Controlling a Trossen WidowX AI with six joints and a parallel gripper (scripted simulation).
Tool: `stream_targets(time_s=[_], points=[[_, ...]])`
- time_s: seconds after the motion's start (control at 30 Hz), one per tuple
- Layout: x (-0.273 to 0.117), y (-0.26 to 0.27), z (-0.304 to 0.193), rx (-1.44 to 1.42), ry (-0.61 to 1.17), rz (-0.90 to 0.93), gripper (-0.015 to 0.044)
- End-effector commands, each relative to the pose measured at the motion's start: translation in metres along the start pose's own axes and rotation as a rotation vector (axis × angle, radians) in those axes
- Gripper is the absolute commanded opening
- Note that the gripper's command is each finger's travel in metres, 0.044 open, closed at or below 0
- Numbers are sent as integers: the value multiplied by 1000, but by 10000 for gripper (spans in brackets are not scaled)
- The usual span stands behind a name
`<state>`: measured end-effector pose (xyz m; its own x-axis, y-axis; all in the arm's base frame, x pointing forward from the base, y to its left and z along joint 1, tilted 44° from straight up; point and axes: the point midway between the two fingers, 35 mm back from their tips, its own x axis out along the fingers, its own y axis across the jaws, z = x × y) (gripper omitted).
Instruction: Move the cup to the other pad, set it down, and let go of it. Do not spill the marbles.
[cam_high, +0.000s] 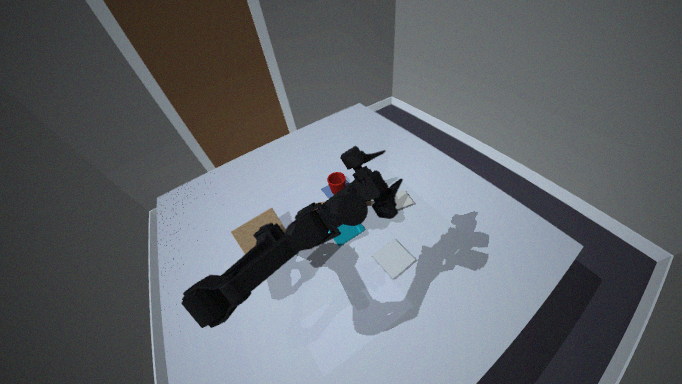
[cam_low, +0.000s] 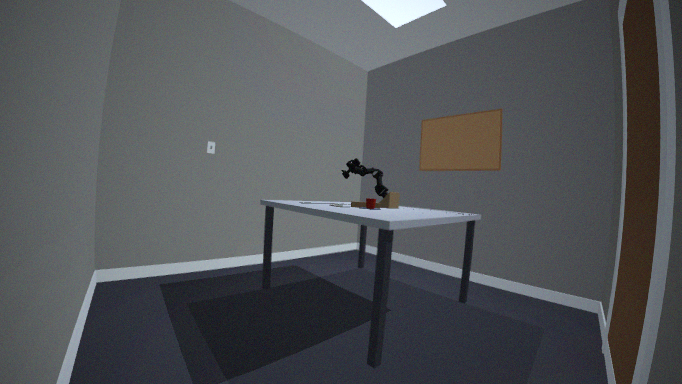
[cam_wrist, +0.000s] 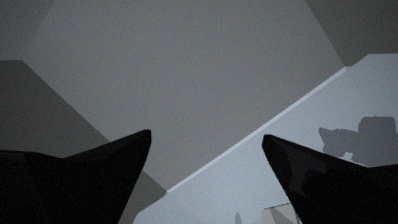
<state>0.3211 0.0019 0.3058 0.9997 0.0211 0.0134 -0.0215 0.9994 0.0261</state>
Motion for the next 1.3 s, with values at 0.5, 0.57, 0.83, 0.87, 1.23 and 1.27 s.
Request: stream_targets(time_s=[0.5,0.57,0.83,0.87,1.23,1.27], points=[[46,47,-202,477,850,-416,148],[42,51,-221,490,915,-510,148],[10,57,-284,447,1036,-1022,148],[5,58,-290,424,1028,-1088,148],[-15,57,-307,285,925,-1343,148],[-15,57,-307,285,925,-1343,148]])
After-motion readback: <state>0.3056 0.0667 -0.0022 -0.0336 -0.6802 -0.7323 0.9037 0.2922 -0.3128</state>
